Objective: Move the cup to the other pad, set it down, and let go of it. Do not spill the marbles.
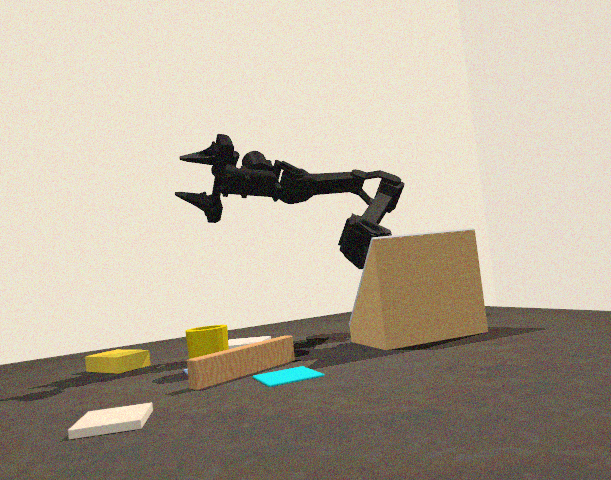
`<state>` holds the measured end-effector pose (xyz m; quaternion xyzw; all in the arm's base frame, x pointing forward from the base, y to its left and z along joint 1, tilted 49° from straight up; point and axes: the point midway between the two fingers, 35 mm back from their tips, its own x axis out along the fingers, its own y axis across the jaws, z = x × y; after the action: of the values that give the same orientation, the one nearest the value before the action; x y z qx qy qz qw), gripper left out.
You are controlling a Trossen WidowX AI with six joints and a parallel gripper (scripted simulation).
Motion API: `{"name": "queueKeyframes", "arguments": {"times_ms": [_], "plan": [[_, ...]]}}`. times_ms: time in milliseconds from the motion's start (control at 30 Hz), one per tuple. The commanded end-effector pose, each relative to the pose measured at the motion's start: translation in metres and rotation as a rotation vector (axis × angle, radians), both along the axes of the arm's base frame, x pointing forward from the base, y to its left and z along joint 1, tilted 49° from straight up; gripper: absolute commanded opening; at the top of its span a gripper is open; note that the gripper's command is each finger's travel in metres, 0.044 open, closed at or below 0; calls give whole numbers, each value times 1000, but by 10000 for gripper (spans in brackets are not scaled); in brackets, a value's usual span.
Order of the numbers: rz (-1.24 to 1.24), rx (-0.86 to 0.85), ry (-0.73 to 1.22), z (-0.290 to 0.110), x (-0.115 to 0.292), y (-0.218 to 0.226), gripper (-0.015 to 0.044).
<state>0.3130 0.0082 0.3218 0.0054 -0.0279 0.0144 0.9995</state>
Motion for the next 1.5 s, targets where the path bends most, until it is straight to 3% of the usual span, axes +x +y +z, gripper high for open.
{"name": "queueKeyframes", "arguments": {"times_ms": [0, 267, 433, 600, 767, 933, 1467], "plan": [[0, 5, 7, -2, 1, 0, 374], [-132, 303, 352, -79, 35, -5, 166], [-424, 559, 624, -151, 47, -19, 166], [-815, 710, 778, -213, 38, -34, 166], [-1218, 728, 784, -257, 18, -49, 166], [-1538, 633, 653, -282, 1, -62, 166], [-1572, 614, 628, -292, -2, -66, 166]]}}
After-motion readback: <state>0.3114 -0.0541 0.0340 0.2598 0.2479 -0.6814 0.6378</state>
